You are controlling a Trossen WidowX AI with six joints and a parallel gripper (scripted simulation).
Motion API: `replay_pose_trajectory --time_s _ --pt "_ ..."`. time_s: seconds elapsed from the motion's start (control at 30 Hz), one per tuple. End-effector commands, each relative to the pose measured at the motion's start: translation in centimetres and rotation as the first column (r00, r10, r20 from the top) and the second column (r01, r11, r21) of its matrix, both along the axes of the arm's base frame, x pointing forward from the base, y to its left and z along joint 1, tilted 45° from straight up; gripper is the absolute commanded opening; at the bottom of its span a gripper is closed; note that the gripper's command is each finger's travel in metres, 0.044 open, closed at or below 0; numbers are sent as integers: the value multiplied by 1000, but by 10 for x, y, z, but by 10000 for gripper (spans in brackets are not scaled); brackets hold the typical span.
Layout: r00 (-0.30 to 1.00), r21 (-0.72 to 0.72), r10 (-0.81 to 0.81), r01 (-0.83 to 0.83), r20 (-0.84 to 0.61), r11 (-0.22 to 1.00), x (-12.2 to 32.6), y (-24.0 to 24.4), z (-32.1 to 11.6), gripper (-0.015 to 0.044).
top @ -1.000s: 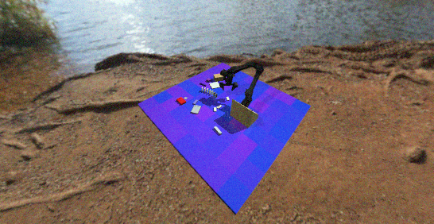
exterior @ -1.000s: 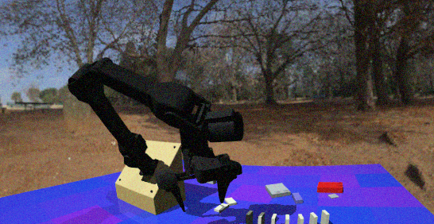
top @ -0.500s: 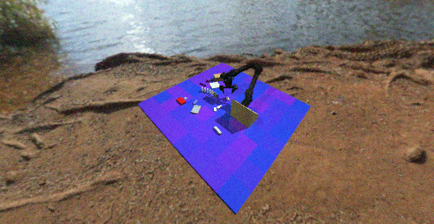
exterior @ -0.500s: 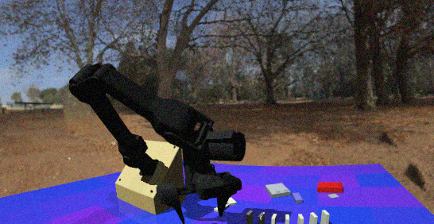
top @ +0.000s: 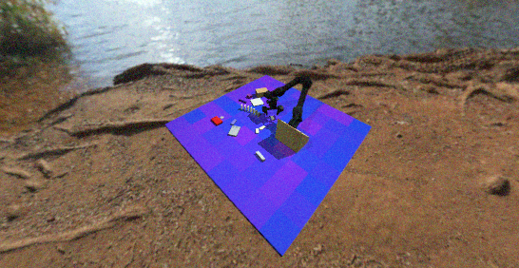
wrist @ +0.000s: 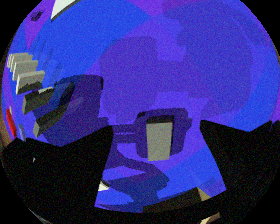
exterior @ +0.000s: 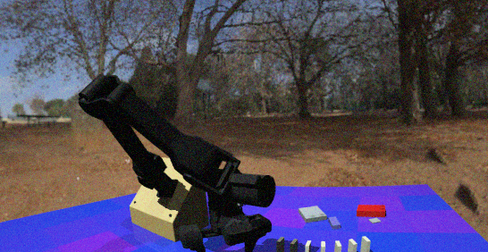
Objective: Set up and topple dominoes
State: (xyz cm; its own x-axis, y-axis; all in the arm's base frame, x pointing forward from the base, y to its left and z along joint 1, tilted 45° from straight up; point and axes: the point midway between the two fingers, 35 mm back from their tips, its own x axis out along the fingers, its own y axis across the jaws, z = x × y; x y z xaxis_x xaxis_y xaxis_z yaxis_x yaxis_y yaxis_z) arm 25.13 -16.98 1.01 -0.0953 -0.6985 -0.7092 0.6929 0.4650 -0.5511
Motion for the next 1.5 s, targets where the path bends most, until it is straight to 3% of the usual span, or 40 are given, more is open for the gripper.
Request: replay_pose_trajectory --time_s 0.0,0.3,0.73,1.07,1.47 --pt "1000 -2 3 -3 -15 1000 -3 -5 -7 440" --pt "1000 -3 3 -3 -15 1000 -3 -7 -8 440" --pt "1000 -3 3 -3 -15 1000 -3 -7 -8 107" --pt "1000 -2 3 -3 -15 1000 -3 -6 -7 107" --pt "1000 3 3 -3 -14 1000 13 83 94 107"
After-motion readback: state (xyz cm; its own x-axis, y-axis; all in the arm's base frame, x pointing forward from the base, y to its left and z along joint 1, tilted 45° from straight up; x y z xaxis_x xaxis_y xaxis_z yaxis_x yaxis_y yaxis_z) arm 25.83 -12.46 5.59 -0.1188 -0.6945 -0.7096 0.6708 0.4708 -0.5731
